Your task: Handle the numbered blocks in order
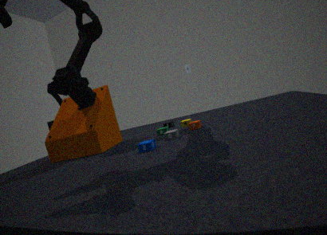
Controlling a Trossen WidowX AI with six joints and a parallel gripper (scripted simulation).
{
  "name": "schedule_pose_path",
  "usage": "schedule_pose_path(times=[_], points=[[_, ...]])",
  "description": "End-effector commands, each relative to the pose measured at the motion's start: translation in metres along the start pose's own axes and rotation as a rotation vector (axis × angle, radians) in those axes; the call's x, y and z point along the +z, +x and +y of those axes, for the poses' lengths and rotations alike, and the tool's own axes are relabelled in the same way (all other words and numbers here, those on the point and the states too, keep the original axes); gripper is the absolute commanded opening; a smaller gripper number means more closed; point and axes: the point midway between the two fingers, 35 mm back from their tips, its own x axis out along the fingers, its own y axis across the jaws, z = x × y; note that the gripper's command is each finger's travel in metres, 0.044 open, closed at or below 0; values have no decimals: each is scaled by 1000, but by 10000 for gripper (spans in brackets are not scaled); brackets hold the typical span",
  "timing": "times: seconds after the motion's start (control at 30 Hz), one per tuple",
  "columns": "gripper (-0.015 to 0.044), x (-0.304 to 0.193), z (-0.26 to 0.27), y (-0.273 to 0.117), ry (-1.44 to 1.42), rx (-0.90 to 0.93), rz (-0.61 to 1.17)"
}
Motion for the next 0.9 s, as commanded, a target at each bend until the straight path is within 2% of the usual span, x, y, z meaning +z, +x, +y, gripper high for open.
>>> schedule_pose_path(times=[0.0,0.17,0.33,0.47,0.67,0.87], points=[[400,-1,-1,1,-7,-3,3],[400,-27,-24,33,-245,-117,111],[400,-85,-79,72,-651,-290,348],[400,-136,-131,77,-999,-362,582],[400,-204,-212,41,-1544,-323,977],[400,-242,-287,-34,-2090,-76,1376]])
